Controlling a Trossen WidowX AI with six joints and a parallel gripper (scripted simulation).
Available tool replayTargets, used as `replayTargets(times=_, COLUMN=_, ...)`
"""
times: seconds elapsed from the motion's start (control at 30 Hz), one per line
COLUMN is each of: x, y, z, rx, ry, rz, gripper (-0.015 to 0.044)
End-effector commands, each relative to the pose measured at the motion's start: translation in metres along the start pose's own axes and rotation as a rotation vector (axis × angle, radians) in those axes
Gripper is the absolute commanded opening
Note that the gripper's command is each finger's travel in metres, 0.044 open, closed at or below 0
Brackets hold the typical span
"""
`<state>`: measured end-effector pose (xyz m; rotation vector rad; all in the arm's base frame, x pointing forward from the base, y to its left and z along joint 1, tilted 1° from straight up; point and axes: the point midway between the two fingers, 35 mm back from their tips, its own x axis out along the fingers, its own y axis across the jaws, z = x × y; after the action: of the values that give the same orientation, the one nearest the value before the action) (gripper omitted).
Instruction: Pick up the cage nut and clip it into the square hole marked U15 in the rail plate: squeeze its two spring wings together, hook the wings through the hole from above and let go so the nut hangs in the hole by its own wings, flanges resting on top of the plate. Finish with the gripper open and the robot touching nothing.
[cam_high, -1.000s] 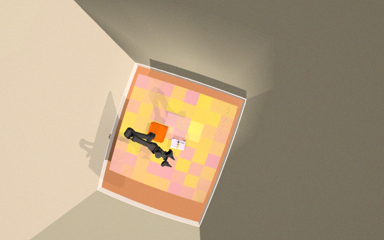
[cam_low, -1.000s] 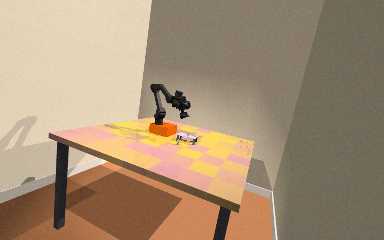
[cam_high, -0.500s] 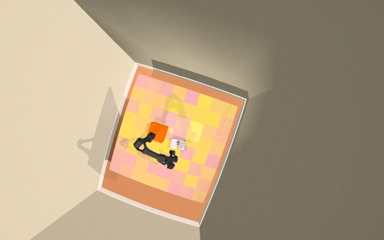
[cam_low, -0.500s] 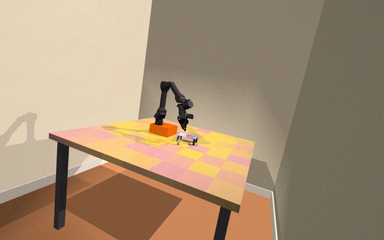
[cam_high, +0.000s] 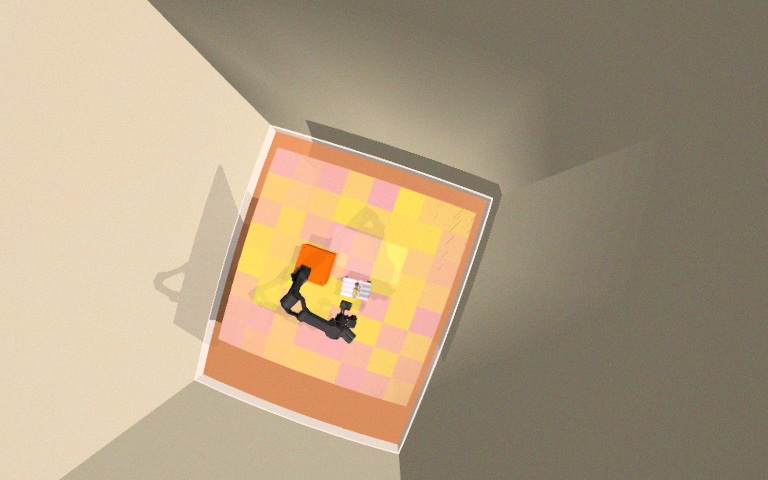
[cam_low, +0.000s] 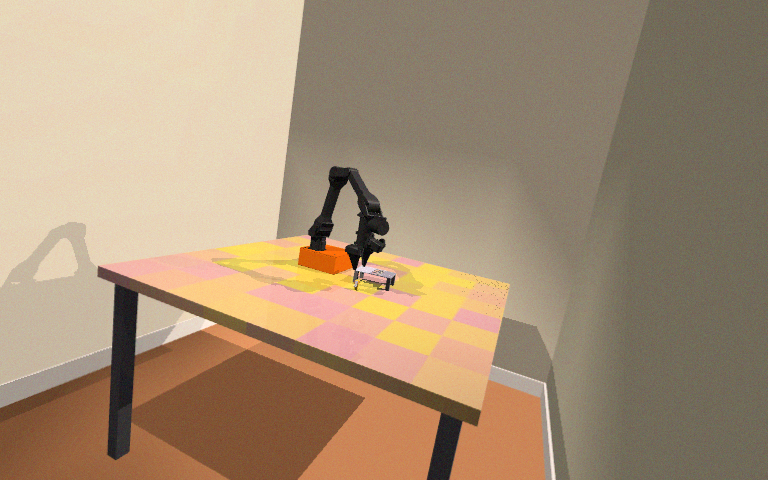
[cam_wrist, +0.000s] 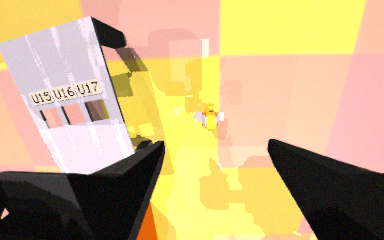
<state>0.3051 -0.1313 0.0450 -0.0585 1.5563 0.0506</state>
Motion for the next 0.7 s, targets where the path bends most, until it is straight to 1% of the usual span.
replayTargets(times=0.0, x=-0.001, y=-0.001, z=0.002, rx=0.008, ry=-0.001, rz=0.004, gripper=0.0309)
replayTargets(times=0.23, x=-0.001, y=-0.001, z=0.002, rx=0.008, ry=-0.001, rz=0.004, gripper=0.0125)
replayTargets(times=0.53, x=0.001, y=-0.001, z=0.002, rx=0.008, ry=-0.001, rz=0.004, gripper=0.0120)
replayTargets(times=0.67, x=0.032, y=0.000, z=0.002, rx=0.008, ry=-0.001, rz=0.004, gripper=0.0120)
